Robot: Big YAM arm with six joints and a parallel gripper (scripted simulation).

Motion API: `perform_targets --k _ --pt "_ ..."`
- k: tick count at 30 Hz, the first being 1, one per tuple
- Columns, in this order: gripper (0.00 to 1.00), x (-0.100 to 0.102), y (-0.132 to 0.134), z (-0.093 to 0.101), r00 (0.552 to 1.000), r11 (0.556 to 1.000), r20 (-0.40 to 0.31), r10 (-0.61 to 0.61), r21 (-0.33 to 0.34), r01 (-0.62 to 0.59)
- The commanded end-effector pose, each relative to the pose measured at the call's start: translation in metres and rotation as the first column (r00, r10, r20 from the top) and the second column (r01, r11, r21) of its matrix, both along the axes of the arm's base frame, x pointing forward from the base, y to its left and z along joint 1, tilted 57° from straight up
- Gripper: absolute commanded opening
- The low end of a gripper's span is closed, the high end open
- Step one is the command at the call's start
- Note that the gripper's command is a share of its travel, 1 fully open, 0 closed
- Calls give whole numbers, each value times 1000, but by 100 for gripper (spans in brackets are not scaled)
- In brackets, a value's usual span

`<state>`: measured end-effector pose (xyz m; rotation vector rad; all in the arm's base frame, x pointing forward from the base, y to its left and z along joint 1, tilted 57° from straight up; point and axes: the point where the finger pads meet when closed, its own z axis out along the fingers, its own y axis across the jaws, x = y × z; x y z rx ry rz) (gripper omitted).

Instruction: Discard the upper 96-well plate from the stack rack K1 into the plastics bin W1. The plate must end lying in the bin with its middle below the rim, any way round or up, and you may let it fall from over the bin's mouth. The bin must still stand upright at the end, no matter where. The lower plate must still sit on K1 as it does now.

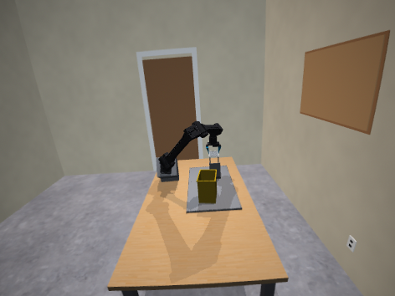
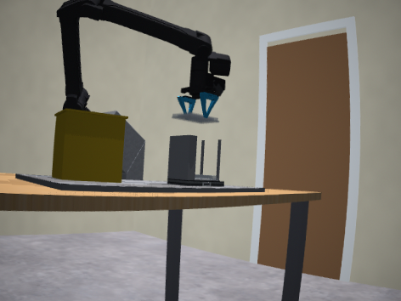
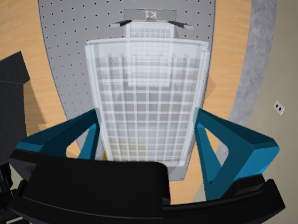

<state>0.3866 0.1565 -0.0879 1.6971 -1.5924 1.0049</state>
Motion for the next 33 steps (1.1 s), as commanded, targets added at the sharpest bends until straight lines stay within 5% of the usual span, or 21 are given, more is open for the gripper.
perform_targets --k 1,33 --pt "0 13 34 12 998 999 55 16 39 -18" --pt "0 18 29 18 998 999 61 -6 43 3"
